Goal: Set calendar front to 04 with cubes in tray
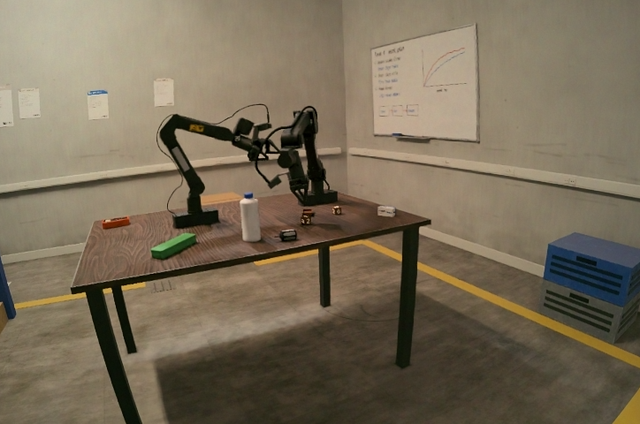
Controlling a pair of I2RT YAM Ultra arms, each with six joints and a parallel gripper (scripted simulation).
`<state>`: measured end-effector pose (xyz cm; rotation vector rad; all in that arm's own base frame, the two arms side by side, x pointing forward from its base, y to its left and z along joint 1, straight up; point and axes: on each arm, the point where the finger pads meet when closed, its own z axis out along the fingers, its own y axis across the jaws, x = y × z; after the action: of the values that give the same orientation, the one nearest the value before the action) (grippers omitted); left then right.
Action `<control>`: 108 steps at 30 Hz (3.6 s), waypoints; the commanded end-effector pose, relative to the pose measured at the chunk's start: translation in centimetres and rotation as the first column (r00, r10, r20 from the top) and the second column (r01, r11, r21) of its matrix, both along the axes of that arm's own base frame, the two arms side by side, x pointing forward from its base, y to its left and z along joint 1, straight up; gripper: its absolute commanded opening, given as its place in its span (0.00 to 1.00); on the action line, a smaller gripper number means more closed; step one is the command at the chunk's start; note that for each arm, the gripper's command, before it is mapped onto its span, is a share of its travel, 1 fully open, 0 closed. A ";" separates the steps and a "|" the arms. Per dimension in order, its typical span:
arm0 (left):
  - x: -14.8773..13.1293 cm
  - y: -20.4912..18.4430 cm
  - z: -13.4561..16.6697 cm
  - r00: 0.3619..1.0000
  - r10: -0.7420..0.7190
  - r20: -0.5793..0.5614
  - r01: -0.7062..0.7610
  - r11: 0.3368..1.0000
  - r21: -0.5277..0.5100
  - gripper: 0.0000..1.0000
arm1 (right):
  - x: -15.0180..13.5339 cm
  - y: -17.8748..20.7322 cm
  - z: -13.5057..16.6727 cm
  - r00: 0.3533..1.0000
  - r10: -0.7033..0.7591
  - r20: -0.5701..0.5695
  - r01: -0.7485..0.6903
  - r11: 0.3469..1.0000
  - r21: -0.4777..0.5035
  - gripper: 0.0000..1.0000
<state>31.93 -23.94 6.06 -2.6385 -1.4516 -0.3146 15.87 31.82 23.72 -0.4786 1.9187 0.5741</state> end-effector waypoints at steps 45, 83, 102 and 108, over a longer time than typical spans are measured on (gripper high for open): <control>-0.1 -0.6 0.7 0.985 0.172 0.010 -0.172 0.985 -0.022 1.00 | -1.3 -12.0 0.3 0.872 0.226 0.434 -0.357 0.900 0.250 1.00; 0.4 0.5 0.0 -0.054 0.980 -0.191 -0.997 -0.062 -0.037 1.00 | -1.3 -12.0 0.3 0.872 0.226 0.434 -0.357 0.900 0.250 1.00; 1.2 0.9 0.6 -0.762 0.638 -0.109 -0.647 -0.745 0.163 1.00 | -1.3 -12.0 0.3 0.872 0.226 0.434 -0.357 0.900 0.250 1.00; 1.7 1.1 1.0 -0.908 0.417 -0.024 -0.412 -0.885 0.217 1.00 | -1.3 -12.0 0.3 0.872 0.226 0.434 -0.357 0.900 0.250 1.00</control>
<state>32.66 -22.52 5.92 0.4993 -2.7553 0.3084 14.87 20.16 22.54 -0.6402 1.3941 0.8934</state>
